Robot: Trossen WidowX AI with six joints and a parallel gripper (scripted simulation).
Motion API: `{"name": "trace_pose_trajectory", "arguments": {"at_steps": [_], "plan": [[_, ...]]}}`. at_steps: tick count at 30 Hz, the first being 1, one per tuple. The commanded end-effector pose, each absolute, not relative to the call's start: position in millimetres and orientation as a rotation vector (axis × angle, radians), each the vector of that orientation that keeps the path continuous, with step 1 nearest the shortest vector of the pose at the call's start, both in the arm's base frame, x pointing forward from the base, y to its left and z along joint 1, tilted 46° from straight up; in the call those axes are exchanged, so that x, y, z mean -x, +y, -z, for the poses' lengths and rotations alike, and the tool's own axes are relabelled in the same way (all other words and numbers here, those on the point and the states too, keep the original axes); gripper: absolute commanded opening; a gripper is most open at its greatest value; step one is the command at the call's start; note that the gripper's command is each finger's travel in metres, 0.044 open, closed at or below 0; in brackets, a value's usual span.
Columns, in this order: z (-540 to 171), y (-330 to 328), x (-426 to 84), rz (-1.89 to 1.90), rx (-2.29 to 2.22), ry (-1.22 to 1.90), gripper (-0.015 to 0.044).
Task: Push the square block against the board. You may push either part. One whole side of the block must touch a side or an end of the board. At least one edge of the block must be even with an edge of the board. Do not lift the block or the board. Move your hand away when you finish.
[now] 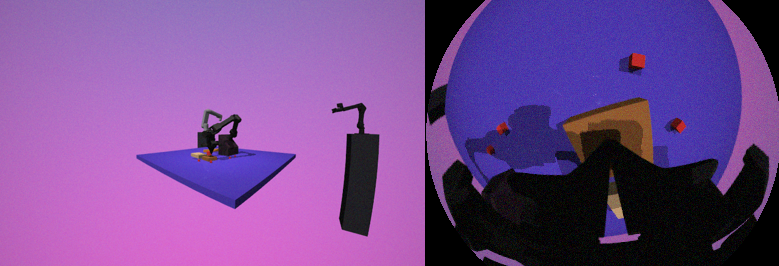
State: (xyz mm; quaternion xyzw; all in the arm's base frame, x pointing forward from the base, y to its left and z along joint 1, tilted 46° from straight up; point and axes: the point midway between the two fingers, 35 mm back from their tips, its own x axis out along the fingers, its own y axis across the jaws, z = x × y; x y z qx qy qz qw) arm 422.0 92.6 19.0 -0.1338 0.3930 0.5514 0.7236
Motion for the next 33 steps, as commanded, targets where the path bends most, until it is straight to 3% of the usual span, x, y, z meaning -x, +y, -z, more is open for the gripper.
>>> {"name": "trace_pose_trajectory", "arguments": {"at_steps": [1,9,15,33], "plan": [[-41.1,108.7,-430.1,-1.273,0.390,0.773,0.0000],[-58.1,124.8,-433.9,-1.327,0.474,0.692,0.0000],[-20.2,164.2,-438.9,-1.328,0.472,0.690,0.0000],[-6.3,151.3,-436.6,-1.328,0.473,0.692,0.0000]]}}
